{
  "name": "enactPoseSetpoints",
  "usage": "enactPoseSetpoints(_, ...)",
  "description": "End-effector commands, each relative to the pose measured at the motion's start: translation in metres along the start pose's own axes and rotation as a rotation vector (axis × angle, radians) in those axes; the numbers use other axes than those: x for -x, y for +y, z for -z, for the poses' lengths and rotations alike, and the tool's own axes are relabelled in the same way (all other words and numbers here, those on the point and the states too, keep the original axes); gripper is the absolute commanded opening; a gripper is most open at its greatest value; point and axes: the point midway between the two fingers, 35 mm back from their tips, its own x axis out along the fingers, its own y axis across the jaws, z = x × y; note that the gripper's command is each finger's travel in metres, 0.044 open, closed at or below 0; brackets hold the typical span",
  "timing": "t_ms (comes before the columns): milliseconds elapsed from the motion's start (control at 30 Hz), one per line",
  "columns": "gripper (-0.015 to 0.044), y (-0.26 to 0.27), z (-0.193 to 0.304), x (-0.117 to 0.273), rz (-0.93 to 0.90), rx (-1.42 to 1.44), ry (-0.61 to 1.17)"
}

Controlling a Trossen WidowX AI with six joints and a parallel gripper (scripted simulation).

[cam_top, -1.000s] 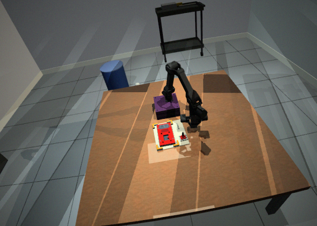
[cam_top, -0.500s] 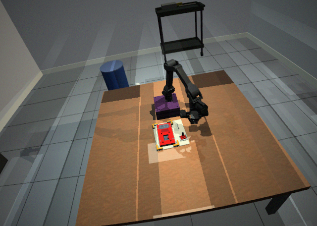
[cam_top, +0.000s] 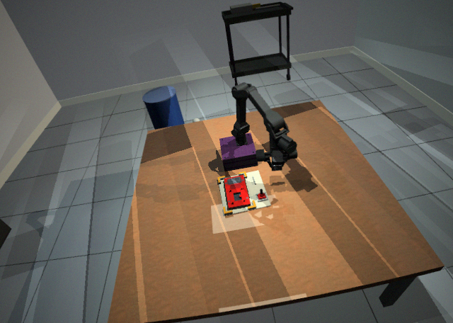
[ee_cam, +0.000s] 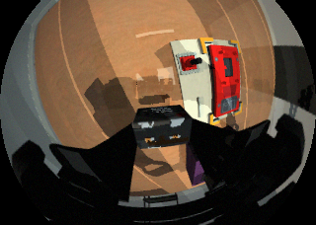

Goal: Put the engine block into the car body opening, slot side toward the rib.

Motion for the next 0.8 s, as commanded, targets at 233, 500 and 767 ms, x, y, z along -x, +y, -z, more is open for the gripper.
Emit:
enactPoseSetpoints(233,0.0000,0.000,0.000,-0.011,-0.003,-0.003,-0.010)
enactPoseSetpoints(500,0.0000,0.000,0.003,-0.008,-0.002,-0.003,-0.064)
enactPoseSetpoints(767,0.0000,0.001,0.010,-0.011,0.004,0.002,-0.275)
